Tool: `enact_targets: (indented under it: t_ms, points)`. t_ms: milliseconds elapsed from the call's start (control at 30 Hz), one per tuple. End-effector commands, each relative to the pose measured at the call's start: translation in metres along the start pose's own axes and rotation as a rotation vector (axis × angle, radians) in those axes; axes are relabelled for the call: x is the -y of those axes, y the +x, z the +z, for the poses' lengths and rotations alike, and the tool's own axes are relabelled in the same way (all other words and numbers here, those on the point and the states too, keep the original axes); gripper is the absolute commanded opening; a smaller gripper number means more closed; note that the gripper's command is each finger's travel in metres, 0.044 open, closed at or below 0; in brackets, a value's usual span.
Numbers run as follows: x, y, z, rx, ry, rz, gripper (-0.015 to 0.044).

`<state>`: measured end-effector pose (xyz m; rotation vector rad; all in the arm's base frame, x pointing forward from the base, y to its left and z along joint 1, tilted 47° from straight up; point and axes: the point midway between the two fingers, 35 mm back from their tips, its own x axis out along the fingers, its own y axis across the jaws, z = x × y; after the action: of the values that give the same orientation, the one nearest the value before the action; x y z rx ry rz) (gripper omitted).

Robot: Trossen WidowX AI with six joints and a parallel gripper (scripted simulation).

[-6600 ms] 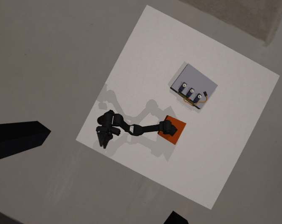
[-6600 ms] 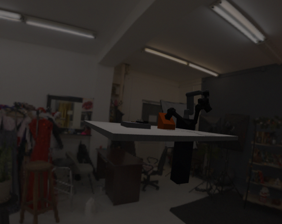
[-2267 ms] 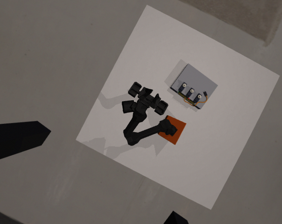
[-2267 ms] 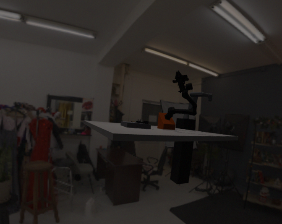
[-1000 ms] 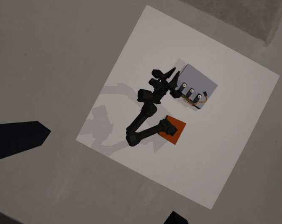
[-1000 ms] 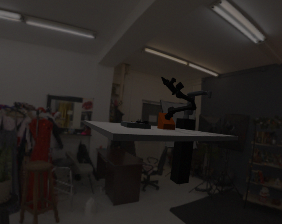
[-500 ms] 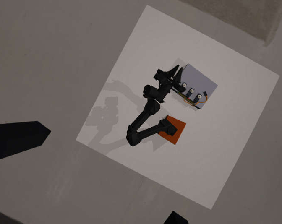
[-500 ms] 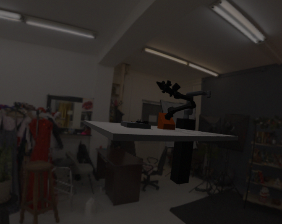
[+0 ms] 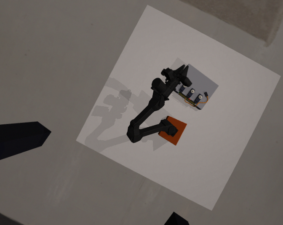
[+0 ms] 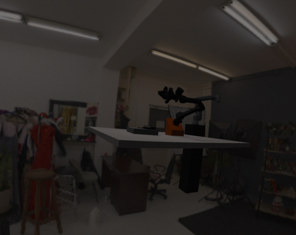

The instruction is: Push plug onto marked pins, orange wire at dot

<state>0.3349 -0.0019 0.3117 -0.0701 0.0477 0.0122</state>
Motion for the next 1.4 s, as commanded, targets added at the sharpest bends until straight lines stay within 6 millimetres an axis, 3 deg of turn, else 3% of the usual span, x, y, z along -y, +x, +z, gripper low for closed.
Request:
enact_targets:
  t_ms: [0, 400, 733, 1033, 1367]
  points:
    - [-0.002, 0.022, -0.019, -0.113, -0.082, 0.043, 0.0115]
    - [-0.005, 0.074, -0.089, -0.432, -0.278, 0.221, 0.0115]
    - [-0.007, 0.102, -0.161, -0.671, -0.384, 0.447, 0.0115]
    - [-0.009, 0.112, -0.233, -0.842, -0.414, 0.704, 0.0115]
    - [-0.014, 0.106, -0.314, -0.954, -0.351, 1.027, 0.0115]
